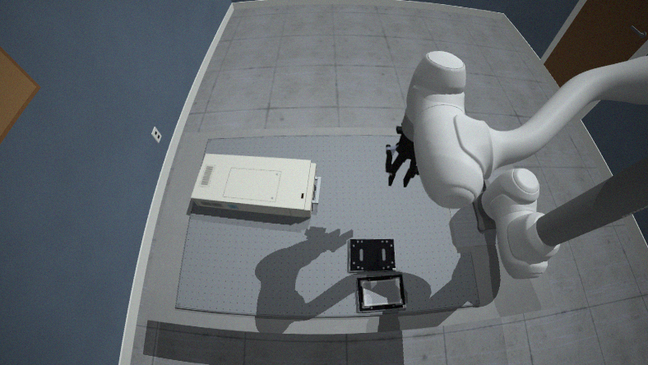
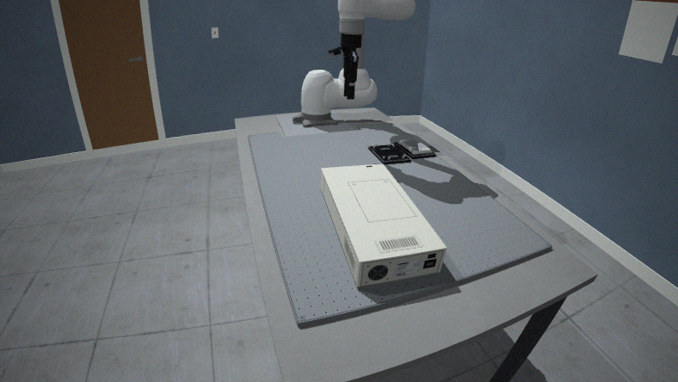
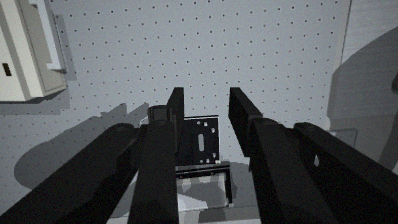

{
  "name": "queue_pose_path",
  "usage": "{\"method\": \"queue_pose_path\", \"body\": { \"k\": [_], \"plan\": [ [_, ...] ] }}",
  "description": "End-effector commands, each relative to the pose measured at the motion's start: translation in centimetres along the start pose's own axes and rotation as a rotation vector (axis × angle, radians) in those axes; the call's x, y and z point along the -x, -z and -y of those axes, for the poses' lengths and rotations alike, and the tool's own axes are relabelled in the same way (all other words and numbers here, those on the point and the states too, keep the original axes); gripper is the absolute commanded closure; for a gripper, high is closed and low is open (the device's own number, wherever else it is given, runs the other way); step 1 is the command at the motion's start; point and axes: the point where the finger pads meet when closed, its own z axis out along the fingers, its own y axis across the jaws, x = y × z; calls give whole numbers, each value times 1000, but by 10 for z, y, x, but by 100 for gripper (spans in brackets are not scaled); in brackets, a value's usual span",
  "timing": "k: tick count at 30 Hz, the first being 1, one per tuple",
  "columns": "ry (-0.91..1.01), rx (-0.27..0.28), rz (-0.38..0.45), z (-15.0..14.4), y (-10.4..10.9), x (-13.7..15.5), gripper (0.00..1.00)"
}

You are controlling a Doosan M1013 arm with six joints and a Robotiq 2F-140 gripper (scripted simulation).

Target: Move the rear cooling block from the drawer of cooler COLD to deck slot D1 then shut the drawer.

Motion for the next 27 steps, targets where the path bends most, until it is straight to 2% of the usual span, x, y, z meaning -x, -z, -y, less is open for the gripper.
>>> {"method": "queue_pose_path", "body": {
  "k": [1, 27],
  "plan": [
    [0, -1, 1, 9, -4, -2, 66],
    [0, -1, 0, 85, -44, -20, 66]
  ]
}}
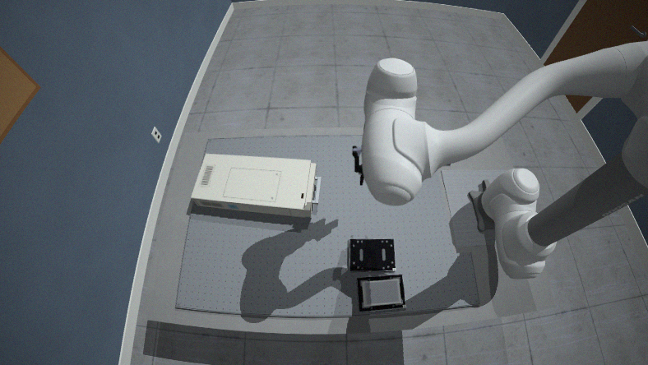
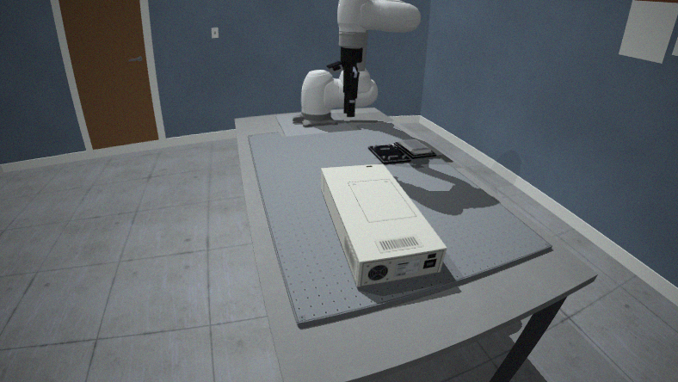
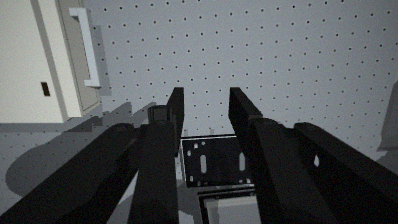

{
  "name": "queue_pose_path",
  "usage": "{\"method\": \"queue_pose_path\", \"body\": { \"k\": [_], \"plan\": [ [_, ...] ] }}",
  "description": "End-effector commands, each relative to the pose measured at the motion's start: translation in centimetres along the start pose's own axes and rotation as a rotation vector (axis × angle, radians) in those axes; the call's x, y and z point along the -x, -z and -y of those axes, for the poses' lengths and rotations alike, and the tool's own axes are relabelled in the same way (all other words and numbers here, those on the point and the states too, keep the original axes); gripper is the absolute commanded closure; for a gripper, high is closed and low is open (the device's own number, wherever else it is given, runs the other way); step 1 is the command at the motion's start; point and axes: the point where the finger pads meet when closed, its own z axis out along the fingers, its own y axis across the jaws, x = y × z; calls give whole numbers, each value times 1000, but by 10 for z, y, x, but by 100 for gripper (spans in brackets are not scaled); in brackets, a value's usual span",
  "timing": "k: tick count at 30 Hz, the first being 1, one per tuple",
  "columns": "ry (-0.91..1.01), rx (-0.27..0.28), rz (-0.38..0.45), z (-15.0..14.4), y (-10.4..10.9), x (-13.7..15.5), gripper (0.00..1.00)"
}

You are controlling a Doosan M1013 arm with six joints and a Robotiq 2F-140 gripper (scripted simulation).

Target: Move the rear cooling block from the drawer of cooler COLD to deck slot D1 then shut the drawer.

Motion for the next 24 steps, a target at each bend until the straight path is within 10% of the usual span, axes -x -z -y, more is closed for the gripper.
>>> {"method": "queue_pose_path", "body": {
  "k": [1, 24],
  "plan": [
    [0, -2, 1, 5, -1, -1, 66],
    [0, -2, 0, 78, -40, -17, 66]
  ]
}}
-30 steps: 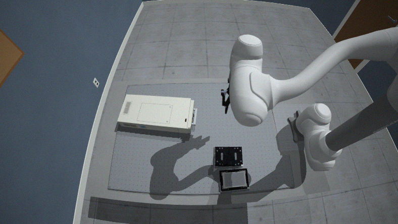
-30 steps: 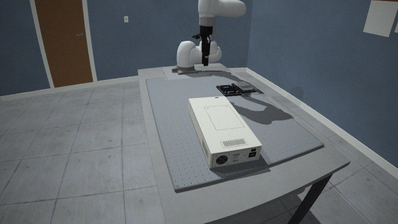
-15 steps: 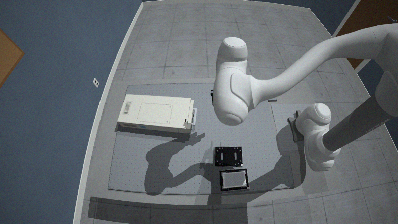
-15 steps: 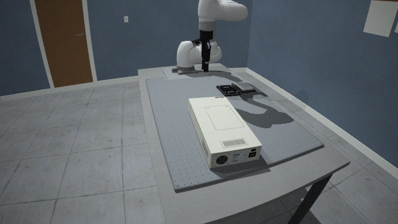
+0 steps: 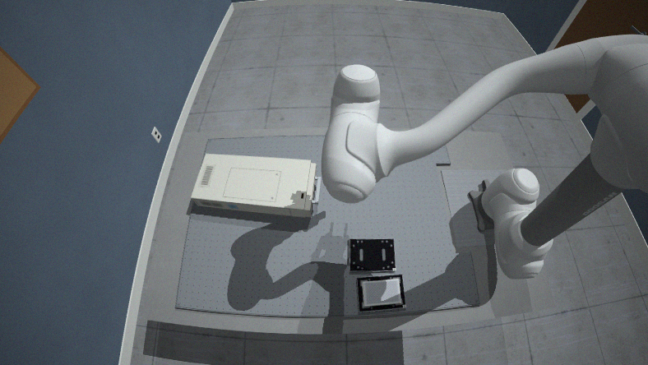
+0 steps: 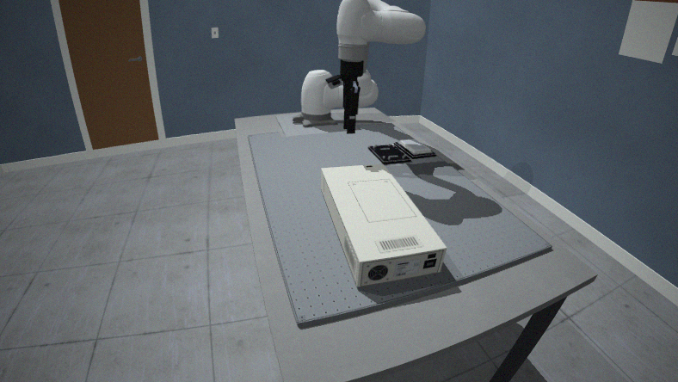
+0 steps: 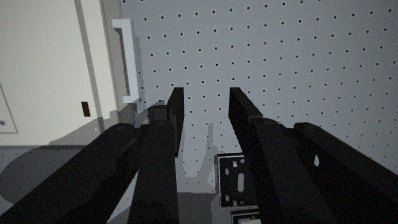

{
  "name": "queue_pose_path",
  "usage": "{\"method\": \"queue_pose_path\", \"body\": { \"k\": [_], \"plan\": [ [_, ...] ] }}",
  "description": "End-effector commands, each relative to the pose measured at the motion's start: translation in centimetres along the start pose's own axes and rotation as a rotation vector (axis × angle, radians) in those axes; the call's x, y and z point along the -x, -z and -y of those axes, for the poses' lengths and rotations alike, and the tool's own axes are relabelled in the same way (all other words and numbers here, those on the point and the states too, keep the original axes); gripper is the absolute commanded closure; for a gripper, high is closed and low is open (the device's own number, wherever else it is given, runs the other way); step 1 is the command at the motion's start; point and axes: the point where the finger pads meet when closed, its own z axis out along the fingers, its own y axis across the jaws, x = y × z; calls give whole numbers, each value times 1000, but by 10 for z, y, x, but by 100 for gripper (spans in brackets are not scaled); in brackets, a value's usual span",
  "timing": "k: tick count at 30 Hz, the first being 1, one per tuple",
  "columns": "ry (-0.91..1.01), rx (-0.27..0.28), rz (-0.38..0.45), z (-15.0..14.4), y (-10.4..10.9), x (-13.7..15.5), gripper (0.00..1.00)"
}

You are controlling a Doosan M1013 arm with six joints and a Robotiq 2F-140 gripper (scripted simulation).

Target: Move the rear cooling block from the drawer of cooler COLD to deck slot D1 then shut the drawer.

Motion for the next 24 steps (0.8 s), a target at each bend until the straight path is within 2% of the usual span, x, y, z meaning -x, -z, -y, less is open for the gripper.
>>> {"method": "queue_pose_path", "body": {
  "k": [1, 24],
  "plan": [
    [0, -1, 0, 11, -4, -2, 66],
    [0, -1, 0, 84, -43, -19, 66]
  ]
}}
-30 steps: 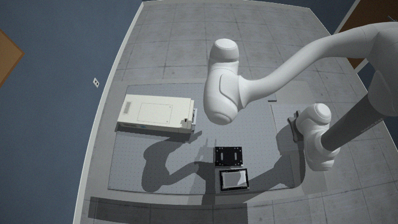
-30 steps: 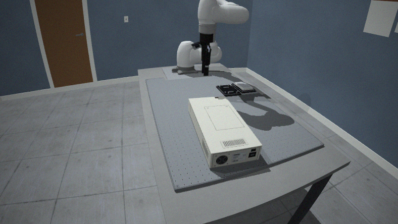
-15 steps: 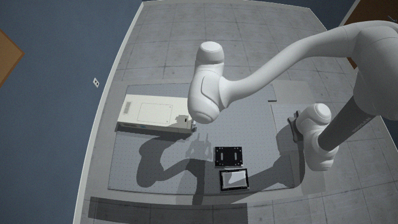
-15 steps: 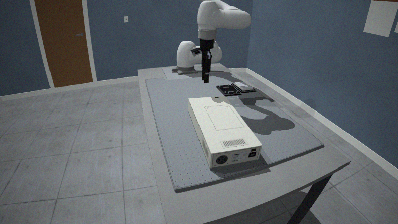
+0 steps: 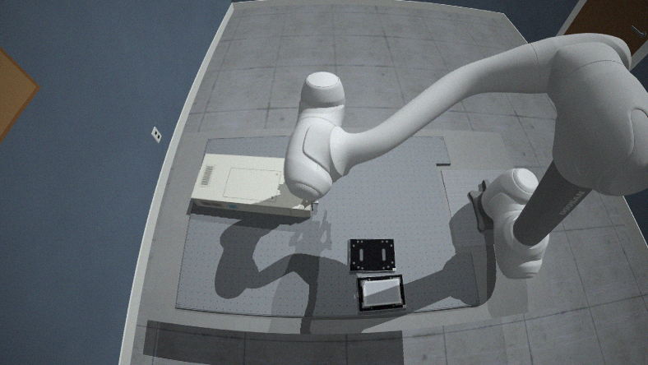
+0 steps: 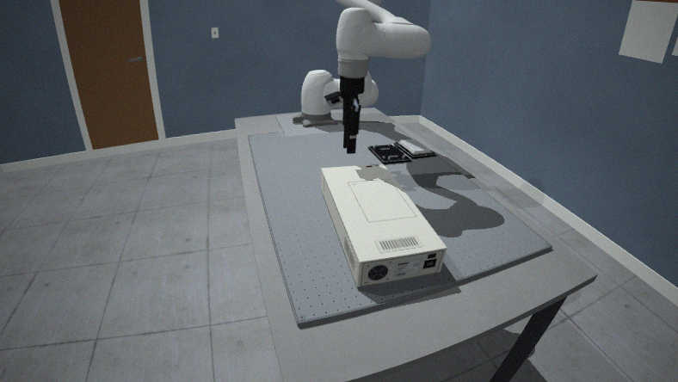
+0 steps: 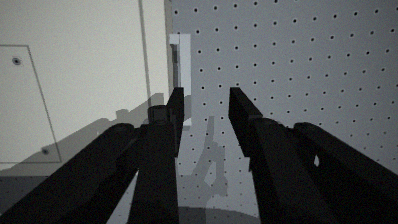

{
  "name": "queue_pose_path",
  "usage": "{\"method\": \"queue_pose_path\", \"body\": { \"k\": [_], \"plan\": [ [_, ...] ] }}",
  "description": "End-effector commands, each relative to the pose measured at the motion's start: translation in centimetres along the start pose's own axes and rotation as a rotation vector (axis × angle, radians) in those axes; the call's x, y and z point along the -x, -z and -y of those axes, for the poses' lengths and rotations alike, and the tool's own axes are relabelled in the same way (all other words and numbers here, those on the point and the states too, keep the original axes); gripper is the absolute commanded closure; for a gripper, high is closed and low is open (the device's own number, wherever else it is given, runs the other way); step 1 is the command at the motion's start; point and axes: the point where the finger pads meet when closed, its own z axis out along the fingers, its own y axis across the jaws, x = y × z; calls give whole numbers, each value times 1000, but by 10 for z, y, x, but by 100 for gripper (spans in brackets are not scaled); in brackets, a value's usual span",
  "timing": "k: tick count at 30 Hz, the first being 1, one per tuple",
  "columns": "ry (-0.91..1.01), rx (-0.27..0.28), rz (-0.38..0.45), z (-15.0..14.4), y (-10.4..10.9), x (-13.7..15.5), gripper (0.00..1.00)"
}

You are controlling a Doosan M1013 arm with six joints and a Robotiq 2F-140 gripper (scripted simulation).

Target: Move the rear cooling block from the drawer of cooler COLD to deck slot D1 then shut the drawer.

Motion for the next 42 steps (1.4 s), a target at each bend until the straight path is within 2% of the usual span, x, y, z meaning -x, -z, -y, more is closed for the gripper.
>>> {"method": "queue_pose_path", "body": {
  "k": [1, 42],
  "plan": [
    [0, -1, 0, 9, -3, -2, 66],
    [0, -1, 0, 9, -50, -2, 66]
  ]
}}
